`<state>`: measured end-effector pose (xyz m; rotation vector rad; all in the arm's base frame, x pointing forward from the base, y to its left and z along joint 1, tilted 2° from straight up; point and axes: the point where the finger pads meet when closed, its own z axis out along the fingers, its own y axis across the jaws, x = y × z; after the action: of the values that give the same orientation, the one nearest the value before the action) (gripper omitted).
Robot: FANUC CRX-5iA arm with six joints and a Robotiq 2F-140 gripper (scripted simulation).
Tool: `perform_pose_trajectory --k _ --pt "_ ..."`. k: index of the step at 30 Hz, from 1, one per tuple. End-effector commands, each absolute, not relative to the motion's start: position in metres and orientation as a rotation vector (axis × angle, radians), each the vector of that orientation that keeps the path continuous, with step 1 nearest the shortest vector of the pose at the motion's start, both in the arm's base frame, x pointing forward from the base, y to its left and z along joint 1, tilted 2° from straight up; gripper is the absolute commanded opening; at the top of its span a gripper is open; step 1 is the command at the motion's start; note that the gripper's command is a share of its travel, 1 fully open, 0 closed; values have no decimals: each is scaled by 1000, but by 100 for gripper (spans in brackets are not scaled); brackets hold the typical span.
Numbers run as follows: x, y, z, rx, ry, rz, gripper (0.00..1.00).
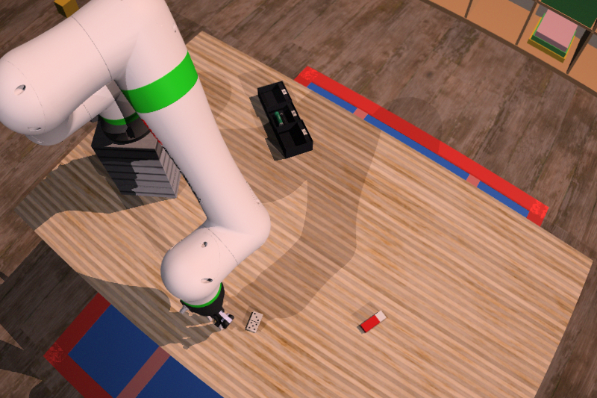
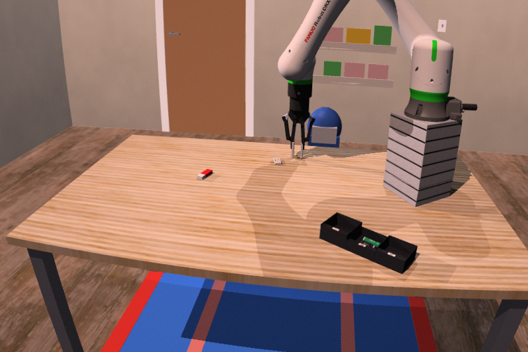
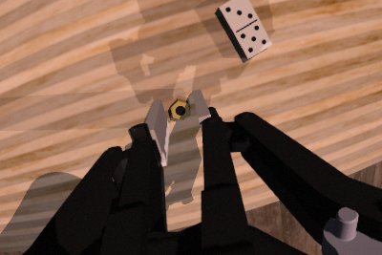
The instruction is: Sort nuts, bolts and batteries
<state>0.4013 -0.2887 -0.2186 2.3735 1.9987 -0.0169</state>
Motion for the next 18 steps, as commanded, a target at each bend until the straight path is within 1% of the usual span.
perform_pose_trajectory --k 1,11,12,18 --pt "401 -289 -221 2373 1998 -17 27" --pt "401 -289 -221 2373 1998 -17 27" --pt "401 -289 -221 2373 1998 -17 16" --pt "401 -289 -221 2373 1998 -17 16"
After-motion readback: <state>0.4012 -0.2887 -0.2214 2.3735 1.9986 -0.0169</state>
